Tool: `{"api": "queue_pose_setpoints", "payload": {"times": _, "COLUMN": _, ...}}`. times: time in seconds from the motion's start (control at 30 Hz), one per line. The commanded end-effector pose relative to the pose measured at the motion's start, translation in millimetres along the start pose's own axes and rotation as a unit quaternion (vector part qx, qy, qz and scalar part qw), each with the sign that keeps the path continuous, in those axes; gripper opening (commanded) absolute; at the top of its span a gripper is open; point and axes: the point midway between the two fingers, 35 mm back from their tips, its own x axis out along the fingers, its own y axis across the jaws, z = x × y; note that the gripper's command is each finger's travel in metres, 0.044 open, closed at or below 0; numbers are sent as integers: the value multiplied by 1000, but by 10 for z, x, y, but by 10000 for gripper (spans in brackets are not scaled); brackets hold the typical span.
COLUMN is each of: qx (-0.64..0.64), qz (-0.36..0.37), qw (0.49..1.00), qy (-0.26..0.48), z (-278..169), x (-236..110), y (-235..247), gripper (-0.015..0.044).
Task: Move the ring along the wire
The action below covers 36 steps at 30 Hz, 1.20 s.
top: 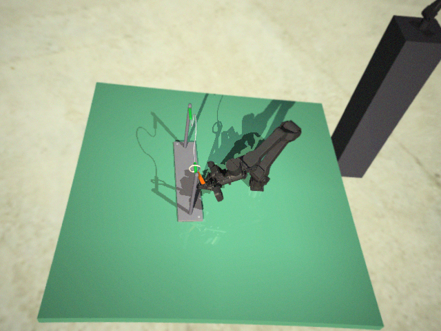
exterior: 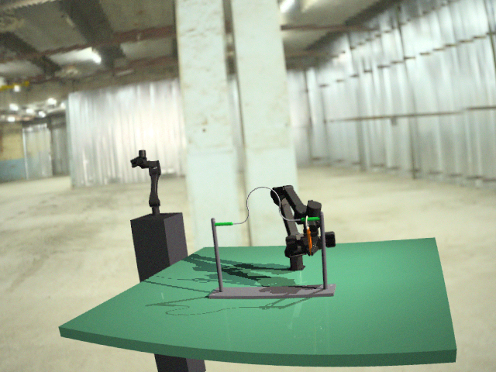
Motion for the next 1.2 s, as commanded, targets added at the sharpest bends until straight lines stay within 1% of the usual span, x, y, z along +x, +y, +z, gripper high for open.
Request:
{"api": "queue_pose_setpoints", "payload": {"times": 0.0, "qx": 3, "qz": -3, "qw": 1000, "qy": 0, "z": -11, "x": 3, "y": -10, "gripper": -150}}
{"api": "queue_pose_setpoints", "payload": {"times": 0.4, "qx": 3, "qz": -3, "qw": 1000, "qy": 0, "z": -11, "x": 3, "y": -10, "gripper": -150}}
{"api": "queue_pose_setpoints", "payload": {"times": 0.8, "qx": 0, "qz": 0, "qw": 1000, "qy": 0, "z": -6, "x": -13, "y": 1, "gripper": 160}}
{"api": "queue_pose_setpoints", "payload": {"times": 1.17, "qx": 2, "qz": -2, "qw": 1000, "qy": 2, "z": -5, "x": -306, "y": 15, "gripper": 160}}
